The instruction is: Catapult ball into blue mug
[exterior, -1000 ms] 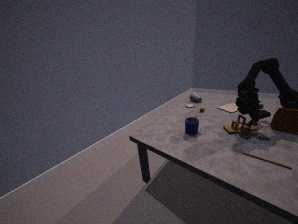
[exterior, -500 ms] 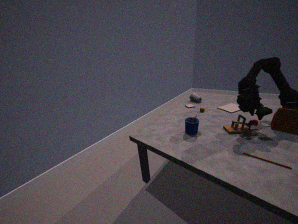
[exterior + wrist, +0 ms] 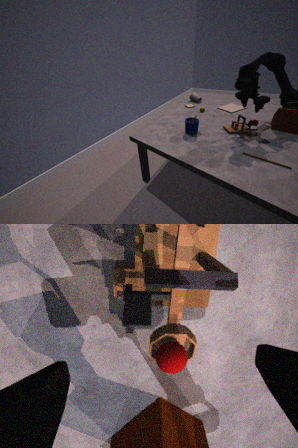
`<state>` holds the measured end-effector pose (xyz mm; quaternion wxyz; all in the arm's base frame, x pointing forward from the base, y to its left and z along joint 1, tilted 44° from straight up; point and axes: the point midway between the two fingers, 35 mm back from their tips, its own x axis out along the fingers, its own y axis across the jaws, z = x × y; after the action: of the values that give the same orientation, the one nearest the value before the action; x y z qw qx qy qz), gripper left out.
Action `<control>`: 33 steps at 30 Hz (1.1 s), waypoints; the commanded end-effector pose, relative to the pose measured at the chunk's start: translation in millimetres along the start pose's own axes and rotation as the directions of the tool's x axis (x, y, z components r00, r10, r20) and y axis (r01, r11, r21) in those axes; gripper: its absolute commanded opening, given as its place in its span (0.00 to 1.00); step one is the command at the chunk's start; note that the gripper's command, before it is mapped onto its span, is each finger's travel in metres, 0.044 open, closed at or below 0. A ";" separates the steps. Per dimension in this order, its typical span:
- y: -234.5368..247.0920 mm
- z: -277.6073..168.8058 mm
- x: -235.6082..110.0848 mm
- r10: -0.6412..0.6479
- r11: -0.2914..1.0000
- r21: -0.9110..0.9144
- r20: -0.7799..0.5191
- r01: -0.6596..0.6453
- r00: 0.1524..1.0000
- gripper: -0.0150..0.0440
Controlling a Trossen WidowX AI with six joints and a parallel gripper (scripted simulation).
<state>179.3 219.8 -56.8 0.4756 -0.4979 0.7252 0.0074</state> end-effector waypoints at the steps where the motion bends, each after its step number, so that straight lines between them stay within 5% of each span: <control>1: 1.0 39.4 -14.4 0.030 0.999 -0.018 0.135 -0.028 0.990 1.00; 11: -4.2 130.7 -58.4 0.054 0.998 -0.060 0.456 -0.030 0.888 1.00; 22: -34.7 214.4 -127.3 -0.011 0.999 -0.021 0.739 0.038 0.673 1.00; 33: -42.4 224.4 -137.8 -0.029 0.999 -0.004 0.768 0.050 0.639 1.00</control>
<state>368.2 405.6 -62.7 0.7318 -0.4673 0.4459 0.2176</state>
